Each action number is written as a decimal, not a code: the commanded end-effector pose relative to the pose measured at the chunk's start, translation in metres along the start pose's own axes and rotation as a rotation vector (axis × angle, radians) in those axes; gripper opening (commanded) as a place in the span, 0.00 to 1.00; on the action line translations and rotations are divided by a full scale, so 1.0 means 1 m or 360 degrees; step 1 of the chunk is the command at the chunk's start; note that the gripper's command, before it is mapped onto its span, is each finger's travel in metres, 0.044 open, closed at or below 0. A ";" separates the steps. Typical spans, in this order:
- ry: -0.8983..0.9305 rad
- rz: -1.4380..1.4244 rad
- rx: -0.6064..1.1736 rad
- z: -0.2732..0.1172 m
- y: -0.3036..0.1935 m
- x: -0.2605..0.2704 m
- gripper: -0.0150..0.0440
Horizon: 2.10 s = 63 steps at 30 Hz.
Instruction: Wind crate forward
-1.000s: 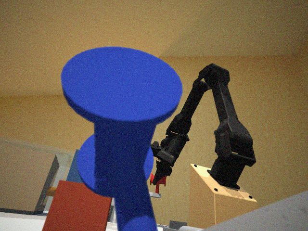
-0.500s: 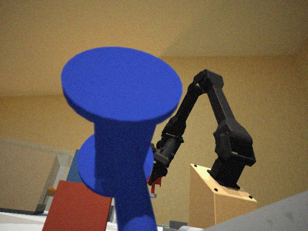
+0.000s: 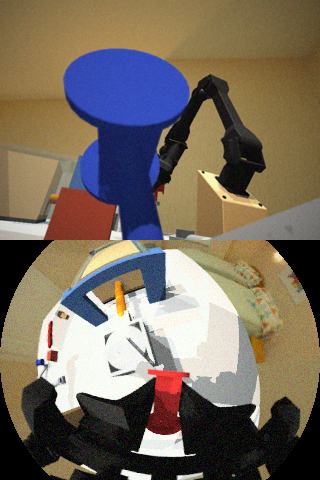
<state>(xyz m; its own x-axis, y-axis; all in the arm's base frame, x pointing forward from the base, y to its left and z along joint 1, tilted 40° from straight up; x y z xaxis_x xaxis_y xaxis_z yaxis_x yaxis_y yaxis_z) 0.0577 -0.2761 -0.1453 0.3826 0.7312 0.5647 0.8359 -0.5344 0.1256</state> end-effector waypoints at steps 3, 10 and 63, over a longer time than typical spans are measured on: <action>-0.0017 -0.0024 -0.0017 0.007 0.011 -0.009 0.25; -0.0017 -0.0024 -0.0018 0.009 0.016 -0.012 0.25; -0.0017 -0.0029 -0.0025 0.031 0.066 -0.024 0.25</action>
<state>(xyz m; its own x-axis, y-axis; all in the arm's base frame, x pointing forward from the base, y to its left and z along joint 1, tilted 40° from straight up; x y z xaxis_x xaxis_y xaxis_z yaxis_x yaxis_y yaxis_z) 0.1010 -0.3126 -0.1715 0.3914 0.7351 0.5536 0.8349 -0.5366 0.1222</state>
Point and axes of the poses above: the point midway between the two fingers, 35 mm back from their tips, its own z axis out along the fingers, its own x axis across the jaws, y = z × x, the point moved 3 cm from there along -z, back along the fingers, and after that the axes turned 5 degrees about -z, right-handed, at the moved point
